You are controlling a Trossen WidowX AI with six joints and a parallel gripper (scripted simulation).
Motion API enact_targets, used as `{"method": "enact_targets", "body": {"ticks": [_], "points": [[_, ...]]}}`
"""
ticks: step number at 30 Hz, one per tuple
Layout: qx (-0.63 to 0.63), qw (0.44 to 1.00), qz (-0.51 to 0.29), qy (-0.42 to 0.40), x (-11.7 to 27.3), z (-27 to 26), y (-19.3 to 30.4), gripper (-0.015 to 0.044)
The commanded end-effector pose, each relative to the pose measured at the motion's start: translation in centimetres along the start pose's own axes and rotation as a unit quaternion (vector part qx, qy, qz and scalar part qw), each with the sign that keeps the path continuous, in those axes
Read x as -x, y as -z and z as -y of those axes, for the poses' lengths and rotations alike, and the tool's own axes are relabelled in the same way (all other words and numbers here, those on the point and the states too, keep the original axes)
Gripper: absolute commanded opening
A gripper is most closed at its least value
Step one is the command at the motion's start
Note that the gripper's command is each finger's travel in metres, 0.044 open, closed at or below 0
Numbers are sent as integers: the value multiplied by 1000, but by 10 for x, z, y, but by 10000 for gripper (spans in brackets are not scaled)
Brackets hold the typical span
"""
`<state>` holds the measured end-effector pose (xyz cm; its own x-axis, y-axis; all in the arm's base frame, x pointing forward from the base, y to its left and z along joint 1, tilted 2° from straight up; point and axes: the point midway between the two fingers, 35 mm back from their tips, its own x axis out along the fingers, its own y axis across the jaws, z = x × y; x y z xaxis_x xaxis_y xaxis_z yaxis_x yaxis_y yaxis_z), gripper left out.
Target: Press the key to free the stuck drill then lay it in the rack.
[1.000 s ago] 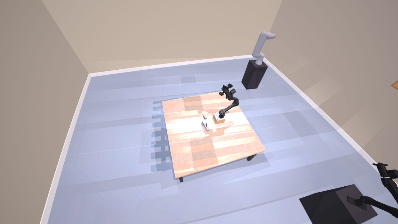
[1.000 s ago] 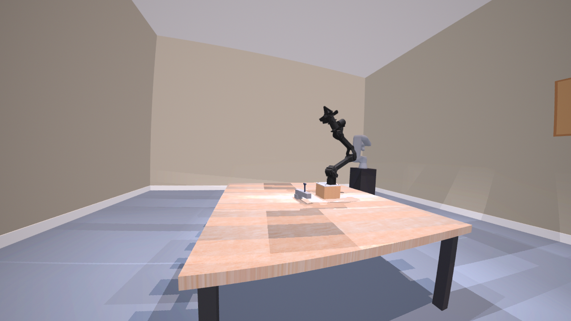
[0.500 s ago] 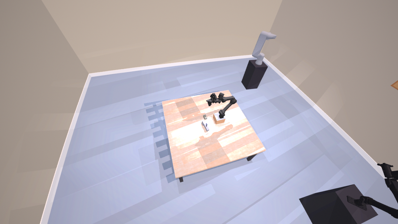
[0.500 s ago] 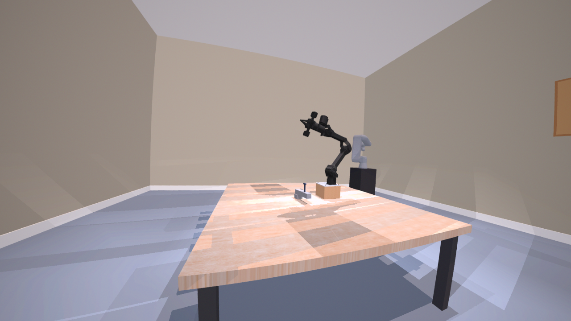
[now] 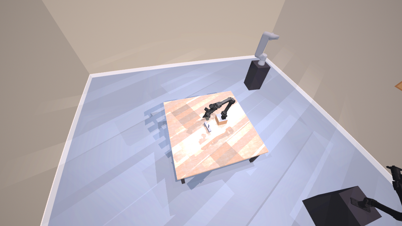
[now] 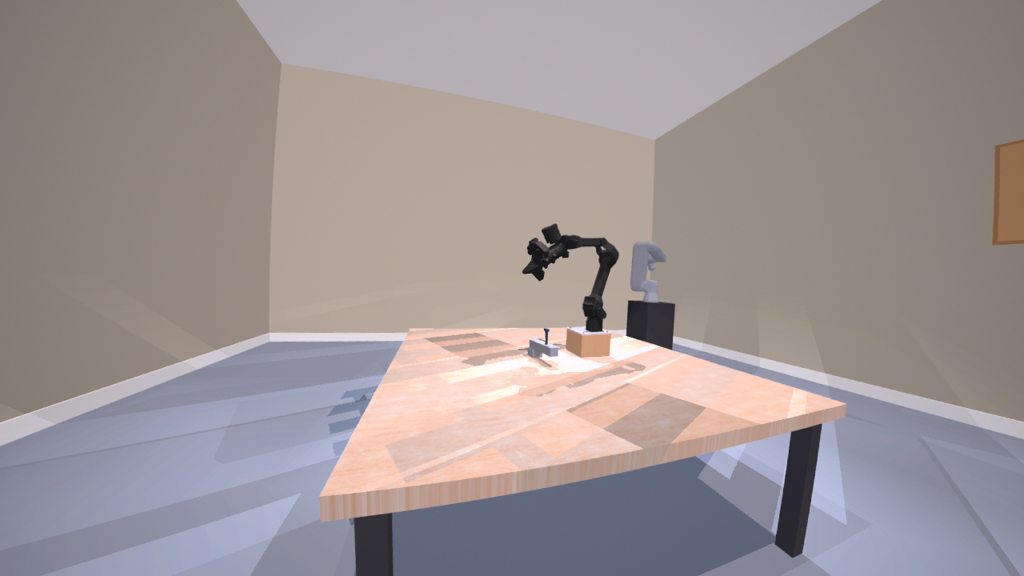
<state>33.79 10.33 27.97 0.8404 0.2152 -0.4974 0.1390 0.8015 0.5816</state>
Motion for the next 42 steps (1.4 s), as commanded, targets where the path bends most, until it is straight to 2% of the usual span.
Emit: {"method": "enact_targets", "body": {"ticks": [1,6,11,42], "points": [[100,984,-127,80,-32,35,53,0],[208,922,-291,151,-45,81,114,0],[282,834,-436,185,-37,118,161,0],[285,831,-441,186,-46,128,172,0]]}}
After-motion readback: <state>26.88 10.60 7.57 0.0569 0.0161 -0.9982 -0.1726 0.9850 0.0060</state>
